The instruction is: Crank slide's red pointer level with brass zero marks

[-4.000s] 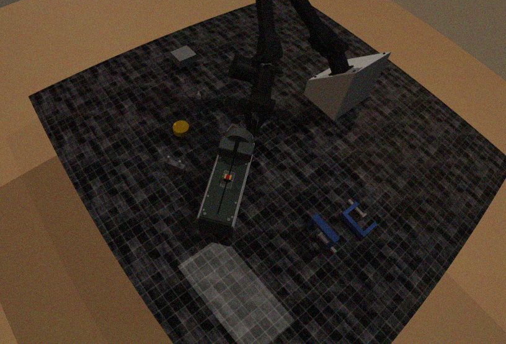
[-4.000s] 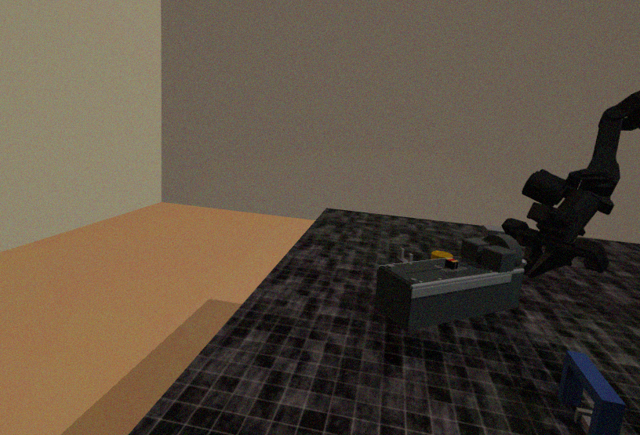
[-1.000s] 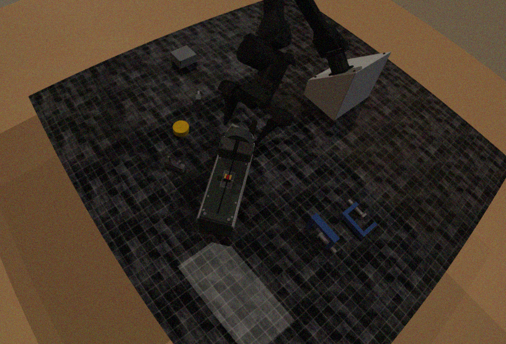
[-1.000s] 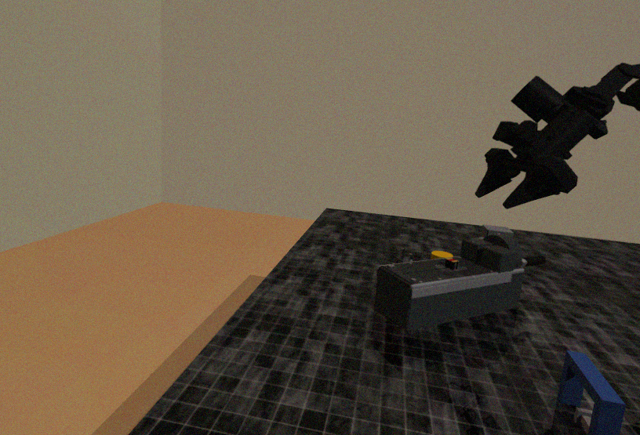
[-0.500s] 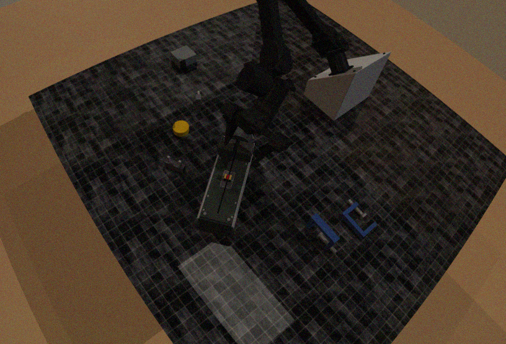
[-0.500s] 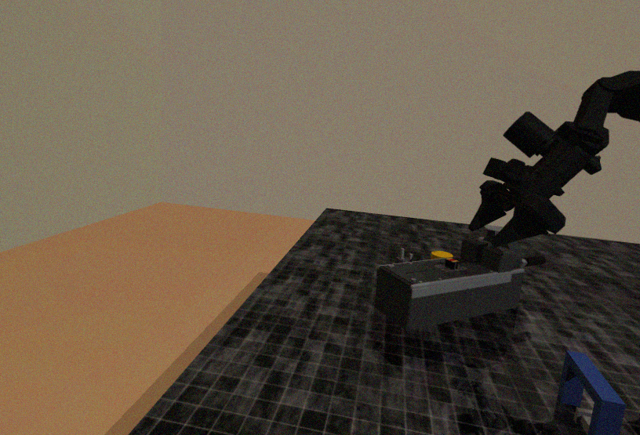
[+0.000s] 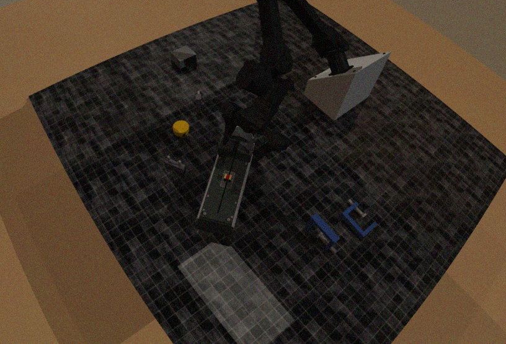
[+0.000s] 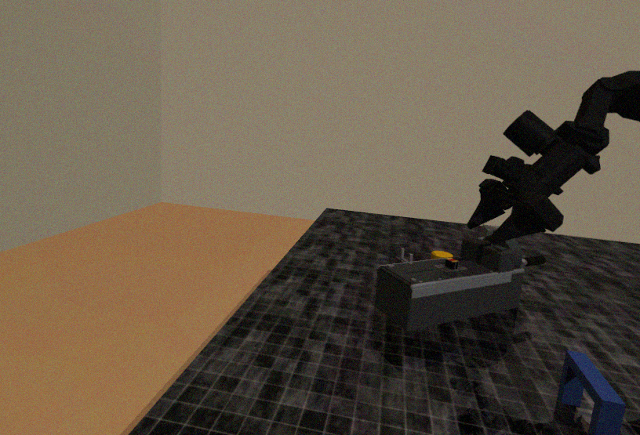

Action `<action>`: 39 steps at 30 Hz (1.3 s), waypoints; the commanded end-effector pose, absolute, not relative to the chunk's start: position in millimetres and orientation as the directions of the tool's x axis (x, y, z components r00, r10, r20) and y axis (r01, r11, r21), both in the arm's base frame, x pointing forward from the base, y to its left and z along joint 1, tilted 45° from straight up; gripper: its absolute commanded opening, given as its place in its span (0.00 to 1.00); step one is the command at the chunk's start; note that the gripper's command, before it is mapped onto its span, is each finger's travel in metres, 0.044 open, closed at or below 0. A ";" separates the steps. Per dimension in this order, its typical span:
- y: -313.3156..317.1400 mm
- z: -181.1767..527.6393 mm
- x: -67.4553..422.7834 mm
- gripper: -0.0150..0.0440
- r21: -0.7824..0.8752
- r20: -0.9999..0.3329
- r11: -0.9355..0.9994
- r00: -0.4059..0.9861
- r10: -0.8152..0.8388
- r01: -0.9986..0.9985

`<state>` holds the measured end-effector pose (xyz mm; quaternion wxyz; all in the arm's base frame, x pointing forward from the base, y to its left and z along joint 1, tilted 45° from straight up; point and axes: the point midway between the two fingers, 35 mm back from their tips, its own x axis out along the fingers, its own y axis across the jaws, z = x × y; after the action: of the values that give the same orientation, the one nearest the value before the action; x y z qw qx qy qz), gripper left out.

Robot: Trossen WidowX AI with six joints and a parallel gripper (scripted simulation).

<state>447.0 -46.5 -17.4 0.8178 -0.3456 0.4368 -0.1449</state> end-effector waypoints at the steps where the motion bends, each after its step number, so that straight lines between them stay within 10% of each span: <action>1: -45.6 -17.6 447.3 1.00 -0.692 -0.615 0.718 0.579 -0.535 -0.072; 20: -45.6 -17.6 447.3 0.25 -0.692 -0.615 0.718 0.579 -0.535 -0.072; 39: -46.4 -17.5 447.0 0.30 -0.691 -0.615 0.720 0.577 -0.538 -0.066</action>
<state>447.0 -46.3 -17.5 0.8179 -0.3454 0.4369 -0.1443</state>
